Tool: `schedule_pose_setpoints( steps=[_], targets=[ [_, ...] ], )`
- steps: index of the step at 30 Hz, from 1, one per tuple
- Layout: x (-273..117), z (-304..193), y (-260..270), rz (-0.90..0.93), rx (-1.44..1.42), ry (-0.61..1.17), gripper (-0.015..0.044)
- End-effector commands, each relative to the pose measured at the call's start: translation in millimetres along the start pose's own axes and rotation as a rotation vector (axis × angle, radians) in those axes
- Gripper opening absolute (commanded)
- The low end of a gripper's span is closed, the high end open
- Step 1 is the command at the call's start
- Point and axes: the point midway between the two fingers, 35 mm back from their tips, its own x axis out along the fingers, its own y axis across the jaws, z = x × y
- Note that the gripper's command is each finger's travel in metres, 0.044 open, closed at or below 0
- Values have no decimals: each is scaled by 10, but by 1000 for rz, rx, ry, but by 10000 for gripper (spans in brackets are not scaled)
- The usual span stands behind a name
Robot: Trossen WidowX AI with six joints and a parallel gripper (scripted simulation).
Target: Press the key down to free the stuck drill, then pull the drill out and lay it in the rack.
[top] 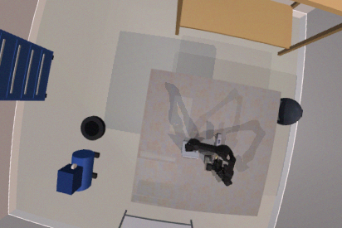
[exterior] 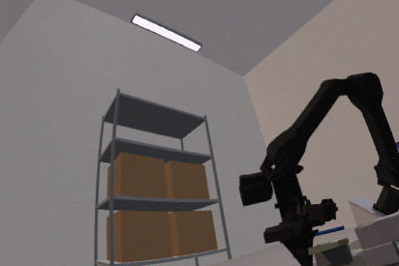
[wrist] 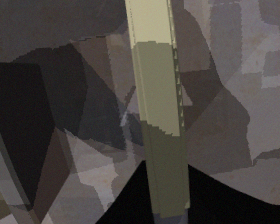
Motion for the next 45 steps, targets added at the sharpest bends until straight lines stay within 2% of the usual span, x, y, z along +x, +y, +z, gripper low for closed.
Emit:
schedule_pose_setpoints(
  steps=[1,45],
  targets=[
    [-10,-95,-16,0,-8,7,0],
    [-189,-31,42,0,-7,7,0]
  ],
)
